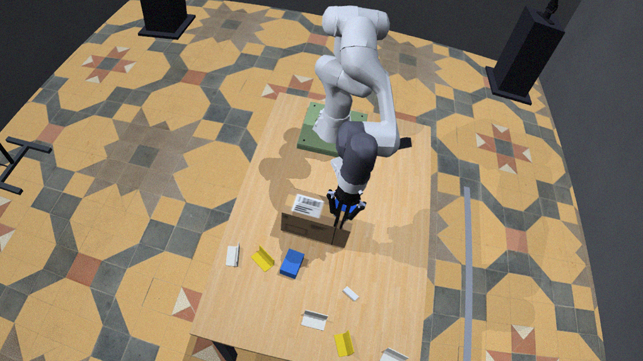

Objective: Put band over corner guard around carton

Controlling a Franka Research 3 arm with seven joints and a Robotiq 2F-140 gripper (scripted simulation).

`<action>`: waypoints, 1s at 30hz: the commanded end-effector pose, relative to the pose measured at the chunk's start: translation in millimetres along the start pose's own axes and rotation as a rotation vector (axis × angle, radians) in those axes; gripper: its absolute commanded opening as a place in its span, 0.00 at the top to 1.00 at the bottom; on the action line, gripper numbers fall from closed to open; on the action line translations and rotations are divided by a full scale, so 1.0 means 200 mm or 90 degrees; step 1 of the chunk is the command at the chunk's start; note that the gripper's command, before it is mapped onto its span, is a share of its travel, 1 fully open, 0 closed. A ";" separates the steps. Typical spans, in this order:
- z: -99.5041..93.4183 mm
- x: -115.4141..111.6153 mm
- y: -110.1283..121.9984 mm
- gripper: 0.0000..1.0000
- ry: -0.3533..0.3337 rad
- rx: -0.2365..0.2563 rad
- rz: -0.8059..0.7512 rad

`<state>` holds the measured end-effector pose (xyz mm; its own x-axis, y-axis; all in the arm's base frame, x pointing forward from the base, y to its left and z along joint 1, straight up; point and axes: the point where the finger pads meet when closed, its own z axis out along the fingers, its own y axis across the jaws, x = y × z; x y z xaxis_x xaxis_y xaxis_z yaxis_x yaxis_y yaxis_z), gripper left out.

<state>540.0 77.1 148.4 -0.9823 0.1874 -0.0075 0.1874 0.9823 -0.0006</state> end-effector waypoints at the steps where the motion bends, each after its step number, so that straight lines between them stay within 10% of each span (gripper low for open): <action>1: 0.00 0.00 0.01 0.82 0.001 0.000 0.002; 30: -0.20 0.00 0.01 0.82 0.001 0.000 0.002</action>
<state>543.1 78.6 181.9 -0.9800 0.1985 -0.0166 0.1985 0.9801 0.0013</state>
